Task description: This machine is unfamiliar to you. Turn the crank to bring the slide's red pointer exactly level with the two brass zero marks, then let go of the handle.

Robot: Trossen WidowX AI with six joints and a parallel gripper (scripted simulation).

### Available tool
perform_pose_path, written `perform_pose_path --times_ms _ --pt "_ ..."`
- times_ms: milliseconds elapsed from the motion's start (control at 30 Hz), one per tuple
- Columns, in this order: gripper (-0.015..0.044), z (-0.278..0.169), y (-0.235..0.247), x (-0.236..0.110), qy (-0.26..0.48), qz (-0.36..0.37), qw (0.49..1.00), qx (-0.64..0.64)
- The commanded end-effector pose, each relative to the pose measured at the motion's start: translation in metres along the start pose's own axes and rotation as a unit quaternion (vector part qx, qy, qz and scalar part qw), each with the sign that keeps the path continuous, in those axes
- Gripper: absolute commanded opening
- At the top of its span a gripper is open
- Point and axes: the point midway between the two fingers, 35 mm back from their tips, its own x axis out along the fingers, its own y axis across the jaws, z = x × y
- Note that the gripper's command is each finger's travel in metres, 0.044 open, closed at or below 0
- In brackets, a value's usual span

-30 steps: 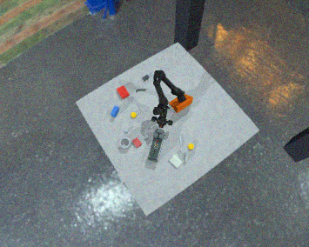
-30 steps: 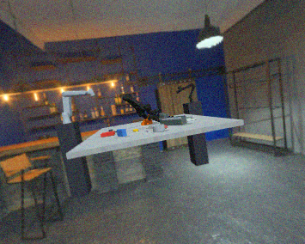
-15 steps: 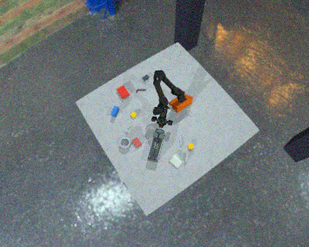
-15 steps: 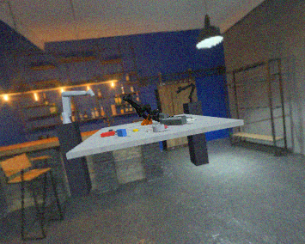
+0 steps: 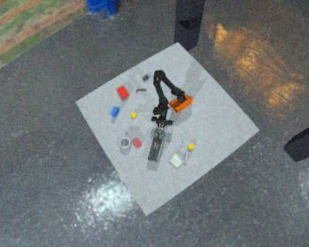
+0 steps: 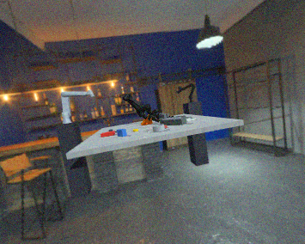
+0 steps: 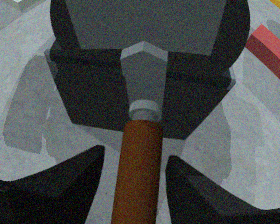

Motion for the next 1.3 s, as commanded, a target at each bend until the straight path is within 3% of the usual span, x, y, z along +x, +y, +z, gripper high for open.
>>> perform_pose_path --times_ms 0,233,800,1267 --pt "0.0263 0.000 0.000 0.000 0.000 0.000 1.000 0.000" --pt "0.0440 0.000 0.000 0.000 0.000 0.000 1.000 0.000" --pt "0.0440 0.045 -0.001 -0.041 -0.001 0.002 1.000 0.001" --pt "0.0440 0.116 0.001 -0.113 -0.003 0.006 1.000 -0.003"
